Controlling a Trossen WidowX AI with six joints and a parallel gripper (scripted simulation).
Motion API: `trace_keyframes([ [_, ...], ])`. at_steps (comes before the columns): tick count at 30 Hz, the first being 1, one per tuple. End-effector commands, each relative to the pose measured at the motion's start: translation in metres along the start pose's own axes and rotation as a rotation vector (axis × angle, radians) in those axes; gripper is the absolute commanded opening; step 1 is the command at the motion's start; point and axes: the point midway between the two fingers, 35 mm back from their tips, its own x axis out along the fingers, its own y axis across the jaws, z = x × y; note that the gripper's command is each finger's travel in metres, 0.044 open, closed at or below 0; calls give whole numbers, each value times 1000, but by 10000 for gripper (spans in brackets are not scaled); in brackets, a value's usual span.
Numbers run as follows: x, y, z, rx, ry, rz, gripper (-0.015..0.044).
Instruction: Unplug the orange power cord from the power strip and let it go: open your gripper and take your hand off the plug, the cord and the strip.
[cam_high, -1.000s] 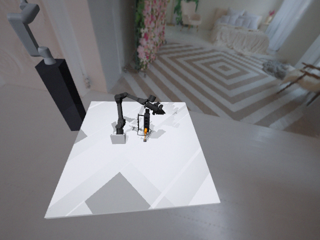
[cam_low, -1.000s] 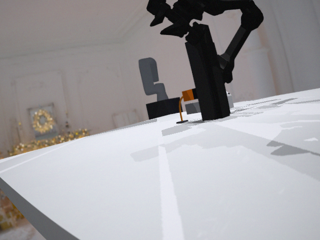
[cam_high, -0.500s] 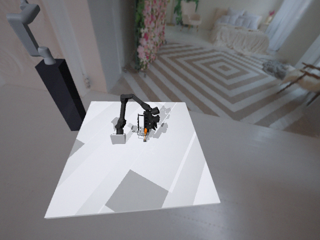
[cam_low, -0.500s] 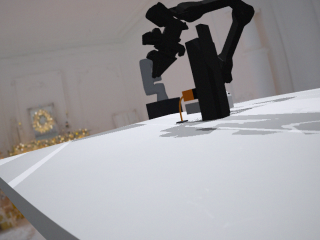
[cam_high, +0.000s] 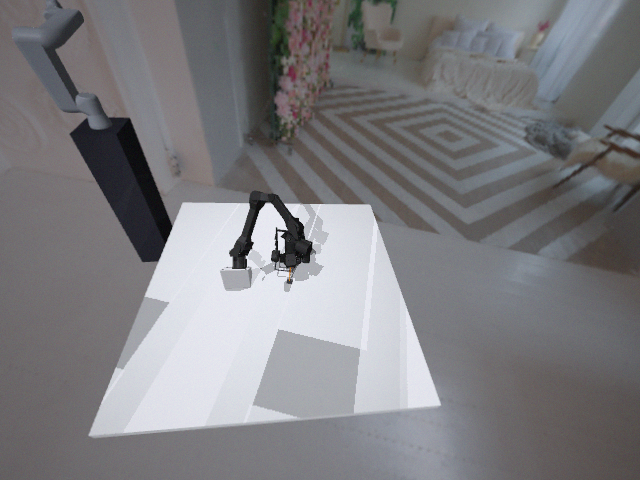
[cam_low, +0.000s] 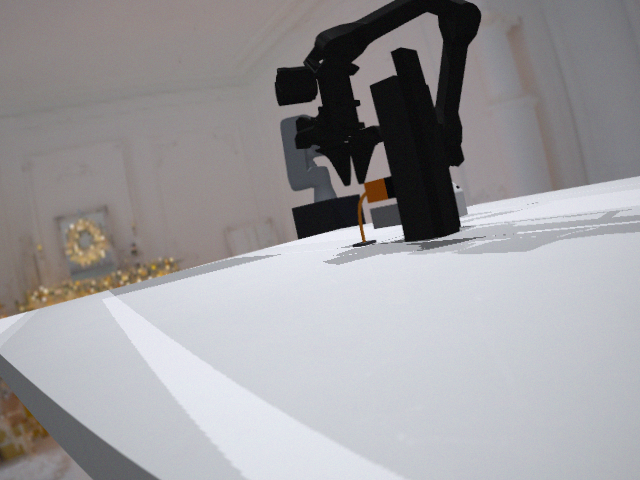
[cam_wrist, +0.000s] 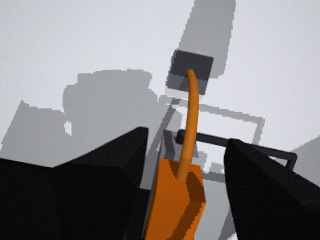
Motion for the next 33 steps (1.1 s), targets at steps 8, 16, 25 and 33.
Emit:
trace_keyframes([
  [8,2,-3,-2,64,26,-19,160],
  [16,2,-2,-13,64,26,-19,160],
  [25,1,-1,-28,64,26,-19,160],
  [33,1,-1,-40,64,28,-20,160],
])
